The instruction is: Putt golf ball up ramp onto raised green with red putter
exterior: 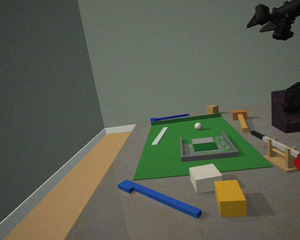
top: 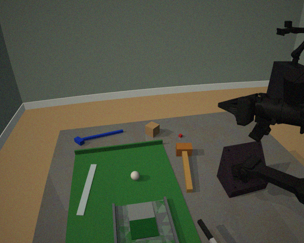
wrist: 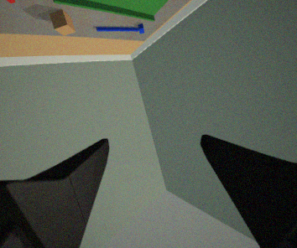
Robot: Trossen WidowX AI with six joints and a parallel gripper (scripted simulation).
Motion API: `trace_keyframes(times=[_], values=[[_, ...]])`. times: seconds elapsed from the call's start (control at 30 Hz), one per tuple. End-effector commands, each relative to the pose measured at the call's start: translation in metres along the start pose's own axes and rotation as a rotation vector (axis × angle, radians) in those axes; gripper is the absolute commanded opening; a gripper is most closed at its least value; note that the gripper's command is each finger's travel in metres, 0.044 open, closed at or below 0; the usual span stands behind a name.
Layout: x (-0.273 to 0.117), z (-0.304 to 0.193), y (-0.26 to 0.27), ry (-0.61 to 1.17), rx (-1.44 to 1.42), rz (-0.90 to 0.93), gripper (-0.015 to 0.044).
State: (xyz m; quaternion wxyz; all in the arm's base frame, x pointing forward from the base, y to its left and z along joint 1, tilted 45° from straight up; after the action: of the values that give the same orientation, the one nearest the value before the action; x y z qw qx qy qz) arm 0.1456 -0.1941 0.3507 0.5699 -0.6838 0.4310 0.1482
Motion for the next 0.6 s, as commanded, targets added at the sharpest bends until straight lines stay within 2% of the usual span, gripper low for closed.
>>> trace_keyframes(times=[0.0,0.1,0.3,0.57], values=[[0.002,0.002,0.0,-0.012,0.002,-0.001,0.0426],[0.028,0.029,-0.006,-0.177,0.028,-0.004,0.044],[0.075,0.113,-0.012,-0.593,0.1,0.072,0.044],[0.088,0.241,0.008,-1.085,0.185,0.366,0.044]])
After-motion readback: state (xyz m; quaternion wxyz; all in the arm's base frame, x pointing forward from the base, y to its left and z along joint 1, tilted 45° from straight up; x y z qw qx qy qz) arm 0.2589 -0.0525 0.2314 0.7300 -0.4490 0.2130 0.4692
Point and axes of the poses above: the point midway between the two fingers, 35 mm back from their tips, its own x axis out along the fingers, its own y axis across the jaws, z = x × y, the point moved 2 cm from there along -x, back along the fingers, and after that the axes turned 15 degrees about x, right-handed, at the moved point
